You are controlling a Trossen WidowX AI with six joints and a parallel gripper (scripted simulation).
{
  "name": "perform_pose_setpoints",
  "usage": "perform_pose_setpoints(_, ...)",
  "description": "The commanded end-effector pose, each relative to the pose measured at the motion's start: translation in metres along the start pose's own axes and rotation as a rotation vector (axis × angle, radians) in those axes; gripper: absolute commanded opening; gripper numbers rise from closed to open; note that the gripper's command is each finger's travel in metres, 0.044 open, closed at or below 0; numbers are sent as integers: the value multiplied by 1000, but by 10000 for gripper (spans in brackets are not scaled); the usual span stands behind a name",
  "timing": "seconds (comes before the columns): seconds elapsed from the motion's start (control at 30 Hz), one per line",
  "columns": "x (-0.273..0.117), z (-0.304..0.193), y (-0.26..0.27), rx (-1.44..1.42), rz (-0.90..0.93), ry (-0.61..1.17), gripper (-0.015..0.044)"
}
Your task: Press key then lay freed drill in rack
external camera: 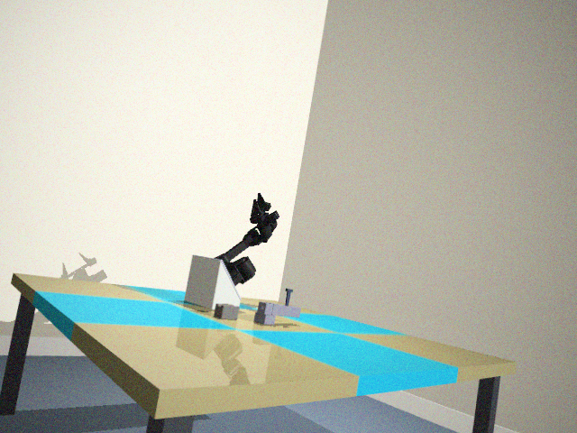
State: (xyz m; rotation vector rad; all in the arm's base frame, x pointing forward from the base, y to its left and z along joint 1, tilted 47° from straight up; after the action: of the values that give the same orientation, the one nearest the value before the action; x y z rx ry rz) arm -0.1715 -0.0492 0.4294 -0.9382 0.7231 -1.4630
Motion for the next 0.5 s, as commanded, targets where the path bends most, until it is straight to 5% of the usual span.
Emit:
perform_pose_setpoints(0.0, 0, 0, 0, 0, 0, 0, 374)
perform_pose_setpoints(0.3, 1, 4, 1, -8, 5, -11, 137)
perform_pose_setpoints(0.47, 12, 48, 15, -94, 69, -133, 6)
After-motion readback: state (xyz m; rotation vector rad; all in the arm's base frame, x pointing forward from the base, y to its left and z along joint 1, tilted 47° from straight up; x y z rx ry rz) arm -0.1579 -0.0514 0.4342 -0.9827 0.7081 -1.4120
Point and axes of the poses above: the point midway between the two fingers, 35 mm back from their tips, its own x axis out along the fingers, its own y axis across the jaws, z = x × y, the point moved 5 cm from there along -x, back along the fingers, and after that the axes turned 1 degree about -x, right-handed, at the moved point
